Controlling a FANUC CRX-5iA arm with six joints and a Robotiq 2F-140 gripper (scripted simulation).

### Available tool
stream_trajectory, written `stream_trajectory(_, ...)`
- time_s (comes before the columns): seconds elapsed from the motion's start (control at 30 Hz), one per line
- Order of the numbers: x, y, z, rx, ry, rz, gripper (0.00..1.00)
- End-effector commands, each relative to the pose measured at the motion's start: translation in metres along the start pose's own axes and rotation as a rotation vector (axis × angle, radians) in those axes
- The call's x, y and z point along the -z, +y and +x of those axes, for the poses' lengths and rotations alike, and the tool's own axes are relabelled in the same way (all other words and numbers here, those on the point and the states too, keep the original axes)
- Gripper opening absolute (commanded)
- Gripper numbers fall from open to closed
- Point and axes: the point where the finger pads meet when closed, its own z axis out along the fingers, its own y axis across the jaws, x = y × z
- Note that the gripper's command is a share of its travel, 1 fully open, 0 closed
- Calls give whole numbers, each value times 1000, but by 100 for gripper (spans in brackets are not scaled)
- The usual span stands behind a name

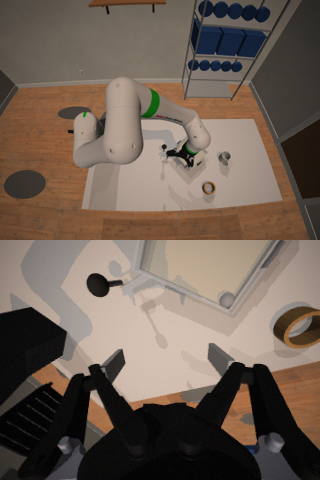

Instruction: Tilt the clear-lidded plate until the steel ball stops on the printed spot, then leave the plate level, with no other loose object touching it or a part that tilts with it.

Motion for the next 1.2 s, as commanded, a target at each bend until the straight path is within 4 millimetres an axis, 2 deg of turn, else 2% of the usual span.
stream_trajectory(0.0, -4, -22, 31, 69, 14, -87, 100)
stream_trajectory(0.03, -4, -22, 31, 69, 14, -87, 100)
stream_trajectory(0.1, -9, -50, 58, 146, 41, -135, 100)
stream_trajectory(0.13, -9, -50, 58, 146, 41, -135, 100)
stream_trajectory(0.17, -12, -64, 69, 181, 54, -154, 100)
stream_trajectory(0.2, -12, -64, 69, 181, 54, -154, 100)
stream_trajectory(0.27, -16, -89, 87, 240, 80, -182, 100)
stream_trajectory(0.3, -16, -89, 87, 240, 80, -182, 100)
stream_trajectory(0.43, -22, -122, 105, 311, 115, -209, 100)
stream_trajectory(0.53, -24, -130, 109, 328, 124, -215, 100)
stream_trajectory(0.73, -24, -131, 109, 330, 125, -215, 100)
stream_trajectory(0.77, -24, -131, 109, 330, 125, -215, 42)
stream_trajectory(1.17, -24, -131, 109, 330, 125, -215, 42)
